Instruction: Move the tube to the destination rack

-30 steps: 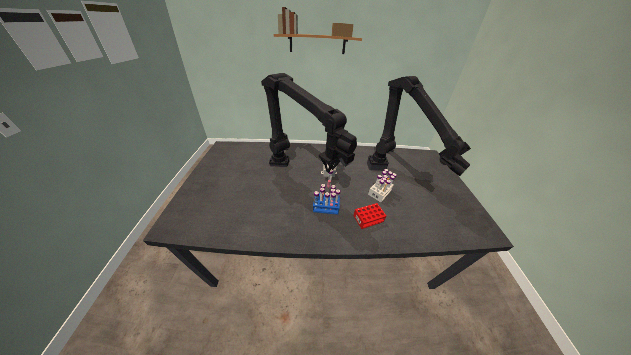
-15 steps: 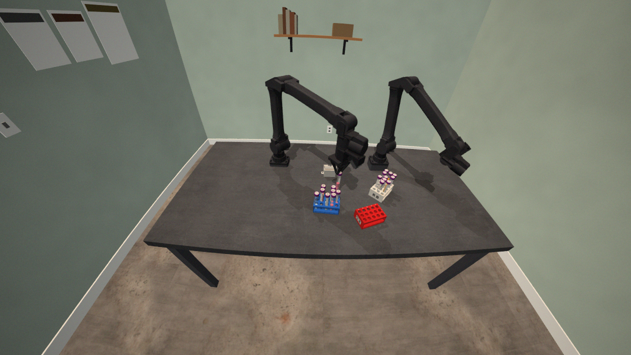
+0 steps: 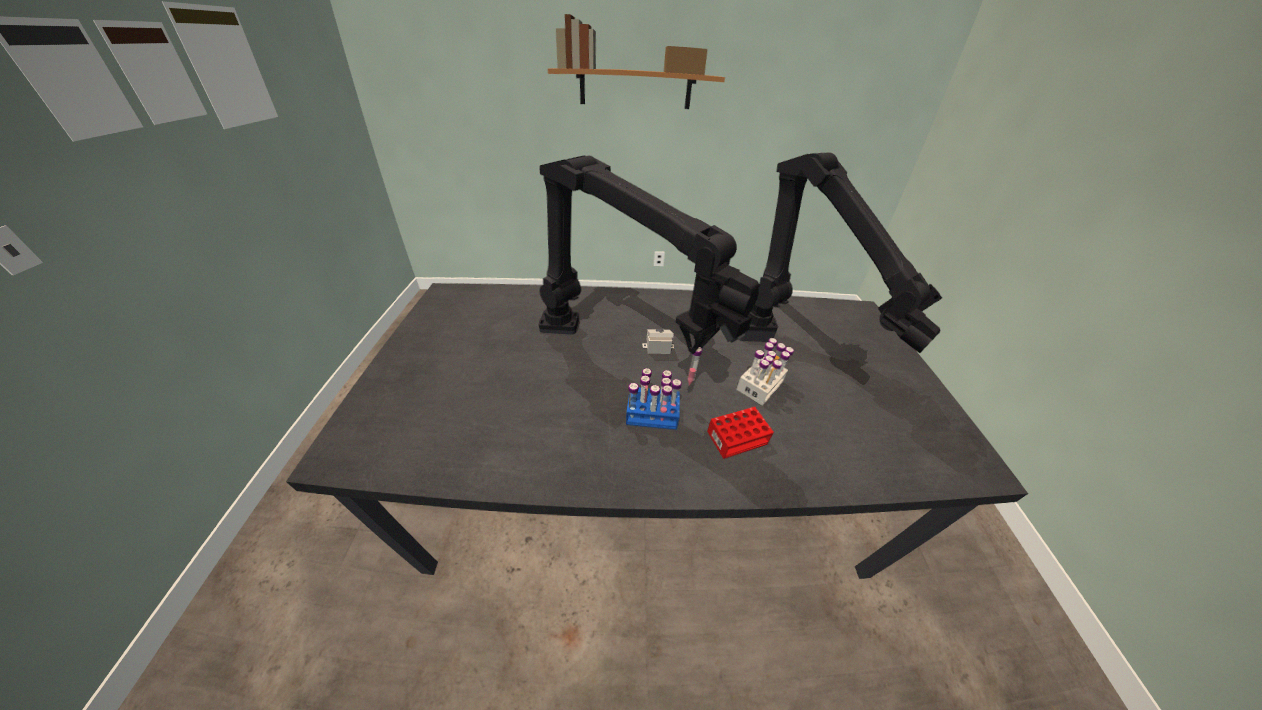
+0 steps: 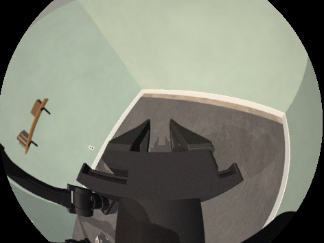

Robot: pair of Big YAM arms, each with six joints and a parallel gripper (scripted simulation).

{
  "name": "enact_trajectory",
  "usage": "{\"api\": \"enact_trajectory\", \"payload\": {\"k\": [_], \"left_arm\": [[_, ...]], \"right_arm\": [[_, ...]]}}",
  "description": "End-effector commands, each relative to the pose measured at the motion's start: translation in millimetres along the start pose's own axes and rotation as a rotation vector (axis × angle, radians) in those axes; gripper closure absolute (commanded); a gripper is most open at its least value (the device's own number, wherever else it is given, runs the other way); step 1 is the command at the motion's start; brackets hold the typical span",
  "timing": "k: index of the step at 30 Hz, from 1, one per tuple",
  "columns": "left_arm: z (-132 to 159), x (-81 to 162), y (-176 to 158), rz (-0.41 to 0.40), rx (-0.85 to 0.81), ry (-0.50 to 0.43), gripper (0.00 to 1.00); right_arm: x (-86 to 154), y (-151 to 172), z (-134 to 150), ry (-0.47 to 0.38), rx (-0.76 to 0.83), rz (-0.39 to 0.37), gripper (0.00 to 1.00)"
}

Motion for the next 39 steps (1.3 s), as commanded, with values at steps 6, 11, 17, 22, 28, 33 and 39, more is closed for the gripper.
{"api": "enact_trajectory", "payload": {"k": [6, 11, 17, 22, 28, 33, 39], "left_arm": [[-12, 3, -1, 0.008, 0.029, -0.004, 0.70], [-12, 3, -1, 0.008, 0.029, -0.004, 0.70], [-12, 3, -1, 0.008, 0.029, -0.004, 0.70], [-12, 3, -1, 0.008, 0.029, -0.004, 0.70], [-12, 3, -1, 0.008, 0.029, -0.004, 0.70], [-12, 3, -1, 0.008, 0.029, -0.004, 0.70], [-12, 3, -1, 0.008, 0.029, -0.004, 0.70]], "right_arm": [[19, 31, -34, -0.042, -0.004, -0.015, 1.00], [19, 36, -42, -0.042, -0.008, -0.015, 1.00], [19, 52, -55, -0.042, -0.004, -0.016, 1.00], [19, 64, -66, -0.042, -0.004, -0.016, 1.00], [19, 68, -77, -0.041, -0.012, -0.016, 1.00], [26, 64, -76, -0.054, 0.170, -0.016, 1.00], [26, 65, -76, -0.055, 0.370, -0.012, 1.00]]}}
Point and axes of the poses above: on each arm, the point where the finger pads meet when closed, its own x axis back along the fingers, its own y axis across the jaws, z = x × y, the point moved 7 cm from there along x, back along the fingers, and after that the axes turned 8 degrees about -x, right-handed, at the moved point
